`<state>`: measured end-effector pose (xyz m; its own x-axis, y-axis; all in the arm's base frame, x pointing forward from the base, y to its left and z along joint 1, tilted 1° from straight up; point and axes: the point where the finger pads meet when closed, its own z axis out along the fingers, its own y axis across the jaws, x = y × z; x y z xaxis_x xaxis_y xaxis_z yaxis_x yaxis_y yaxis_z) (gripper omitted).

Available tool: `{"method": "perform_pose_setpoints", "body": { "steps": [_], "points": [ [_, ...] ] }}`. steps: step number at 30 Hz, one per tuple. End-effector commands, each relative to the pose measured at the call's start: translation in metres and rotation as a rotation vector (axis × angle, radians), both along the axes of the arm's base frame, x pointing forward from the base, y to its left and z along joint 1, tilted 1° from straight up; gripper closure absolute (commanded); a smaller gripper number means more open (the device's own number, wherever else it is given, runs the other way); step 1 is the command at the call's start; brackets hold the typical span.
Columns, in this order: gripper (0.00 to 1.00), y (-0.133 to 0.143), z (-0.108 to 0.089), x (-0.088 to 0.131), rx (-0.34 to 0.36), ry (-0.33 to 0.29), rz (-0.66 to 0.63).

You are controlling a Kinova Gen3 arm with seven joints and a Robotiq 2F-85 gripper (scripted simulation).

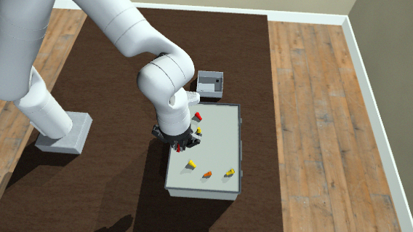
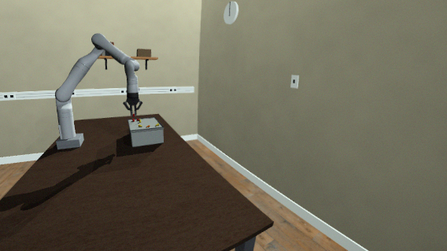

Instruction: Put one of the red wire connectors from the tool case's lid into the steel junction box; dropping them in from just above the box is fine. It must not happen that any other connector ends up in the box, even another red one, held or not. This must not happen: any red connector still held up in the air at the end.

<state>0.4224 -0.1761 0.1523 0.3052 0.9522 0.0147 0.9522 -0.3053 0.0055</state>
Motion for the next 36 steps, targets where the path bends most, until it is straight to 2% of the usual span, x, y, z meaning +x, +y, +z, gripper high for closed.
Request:
{"method": "perform_pose_setpoints", "body": {
  "steps": [1,10,12,27,29,36],
  "points": [
    [0.81,0.031,0.002,0.013,0.000,-0.003,0.023],
    [0.81,0.097,0.003,0.039,0.000,-0.003,0.023],
    [0.81,0.097,0.003,0.039,0.000,-0.003,0.023],
    [0.81,0.216,0.005,0.085,0.000,-0.003,0.023],
    [0.81,0.216,0.005,0.085,0.000,-0.003,0.023],
    [0.81,0.263,0.006,0.103,0.000,-0.003,0.023]
  ]
}}
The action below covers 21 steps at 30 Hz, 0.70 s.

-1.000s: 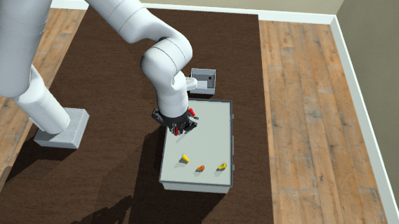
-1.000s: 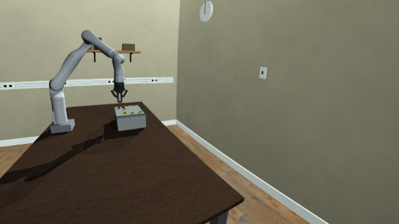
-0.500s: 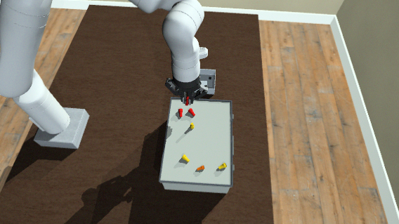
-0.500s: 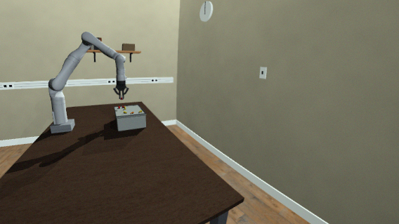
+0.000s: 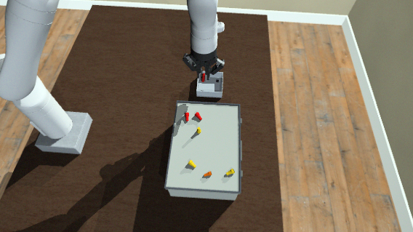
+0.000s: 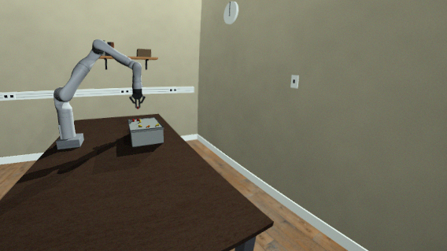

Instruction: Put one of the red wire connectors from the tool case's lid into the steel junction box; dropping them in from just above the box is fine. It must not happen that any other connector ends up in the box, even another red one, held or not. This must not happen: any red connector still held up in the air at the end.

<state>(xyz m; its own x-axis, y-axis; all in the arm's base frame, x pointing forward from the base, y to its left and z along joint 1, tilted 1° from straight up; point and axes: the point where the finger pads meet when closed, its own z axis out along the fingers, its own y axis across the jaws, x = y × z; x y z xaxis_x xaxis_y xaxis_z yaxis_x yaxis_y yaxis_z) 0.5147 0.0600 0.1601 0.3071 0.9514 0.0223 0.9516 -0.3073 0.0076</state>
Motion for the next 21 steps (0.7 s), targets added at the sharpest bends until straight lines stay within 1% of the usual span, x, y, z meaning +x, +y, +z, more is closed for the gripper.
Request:
{"method": "perform_pose_setpoints", "body": {
  "steps": [1,8,21],
  "points": [
    [0.81,0.032,-0.002,0.013,-0.007,0.001,0.025],
    [0.81,0.062,-0.002,0.024,-0.007,0.001,0.025],
    [0.81,0.078,-0.001,0.031,-0.007,0.001,0.025]
  ]
}}
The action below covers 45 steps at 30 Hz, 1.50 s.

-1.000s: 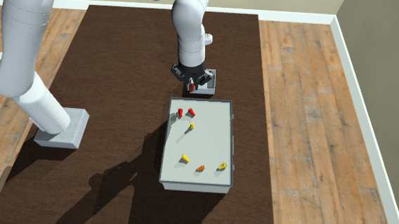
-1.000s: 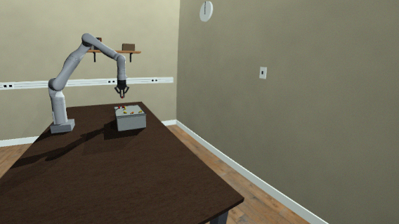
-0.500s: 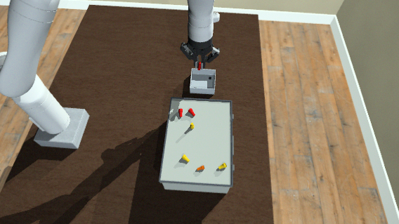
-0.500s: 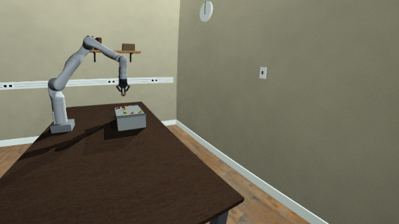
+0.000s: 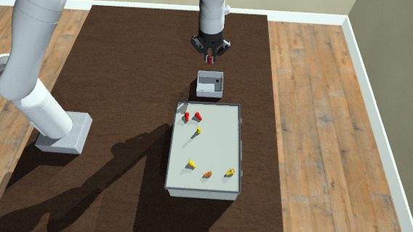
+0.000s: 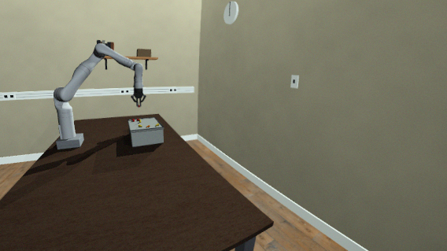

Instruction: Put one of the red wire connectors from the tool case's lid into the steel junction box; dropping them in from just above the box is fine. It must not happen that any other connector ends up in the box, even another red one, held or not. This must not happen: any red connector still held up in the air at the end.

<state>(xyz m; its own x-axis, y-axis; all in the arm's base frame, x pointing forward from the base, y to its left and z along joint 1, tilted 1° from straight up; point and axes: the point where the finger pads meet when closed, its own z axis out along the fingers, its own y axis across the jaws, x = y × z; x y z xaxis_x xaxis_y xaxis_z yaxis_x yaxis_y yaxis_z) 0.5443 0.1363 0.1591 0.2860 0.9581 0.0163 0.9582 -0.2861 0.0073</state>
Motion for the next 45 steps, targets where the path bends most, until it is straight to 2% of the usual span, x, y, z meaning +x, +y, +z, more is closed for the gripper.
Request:
{"method": "perform_pose_setpoints", "body": {
  "steps": [1,15,23,29,38,40,45],
  "points": [
    [0.81,0.002,0.000,0.001,-0.001,-0.001,0.003],
    [0.81,0.003,-0.001,0.001,-0.001,-0.001,0.003],
    [0.81,0.003,-0.012,0.002,-0.001,-0.001,0.003],
    [0.81,0.003,-0.047,0.002,-0.001,-0.001,0.003],
    [0.81,0.004,-0.124,0.003,-0.001,-0.001,0.003],
    [0.81,0.004,-0.124,0.003,-0.001,-0.001,0.003],
    [0.81,0.005,-0.157,0.003,-0.001,-0.001,0.003]
  ]
}}
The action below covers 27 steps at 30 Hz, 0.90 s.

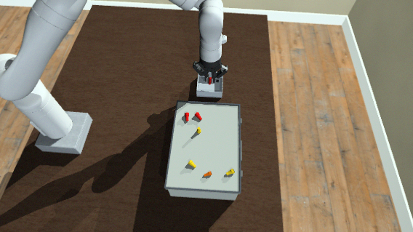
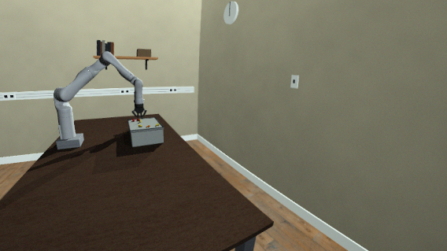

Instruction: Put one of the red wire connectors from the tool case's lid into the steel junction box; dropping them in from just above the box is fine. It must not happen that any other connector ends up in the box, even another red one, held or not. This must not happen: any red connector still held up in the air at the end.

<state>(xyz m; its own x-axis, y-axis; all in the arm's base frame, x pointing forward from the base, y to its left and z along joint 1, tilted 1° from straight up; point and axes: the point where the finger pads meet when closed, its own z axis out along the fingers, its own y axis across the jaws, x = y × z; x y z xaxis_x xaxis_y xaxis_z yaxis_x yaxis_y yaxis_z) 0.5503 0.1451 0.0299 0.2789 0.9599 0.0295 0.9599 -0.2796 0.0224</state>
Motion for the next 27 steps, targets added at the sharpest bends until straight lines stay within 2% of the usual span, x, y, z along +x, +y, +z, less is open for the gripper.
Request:
{"method": "perform_pose_setpoints", "body": {
  "steps": [1,5,16,17,27],
  "points": [
    [0.81,-0.004,-0.032,-0.003,-0.010,0.017,-0.004],
    [0.81,-0.004,-0.042,-0.002,-0.010,0.017,-0.004],
    [0.81,-0.004,-0.043,-0.002,-0.010,0.017,-0.004],
    [0.63,-0.004,-0.043,-0.002,-0.010,0.017,-0.004],
    [0.63,-0.004,-0.043,-0.002,-0.010,0.017,-0.004]
  ]
}}
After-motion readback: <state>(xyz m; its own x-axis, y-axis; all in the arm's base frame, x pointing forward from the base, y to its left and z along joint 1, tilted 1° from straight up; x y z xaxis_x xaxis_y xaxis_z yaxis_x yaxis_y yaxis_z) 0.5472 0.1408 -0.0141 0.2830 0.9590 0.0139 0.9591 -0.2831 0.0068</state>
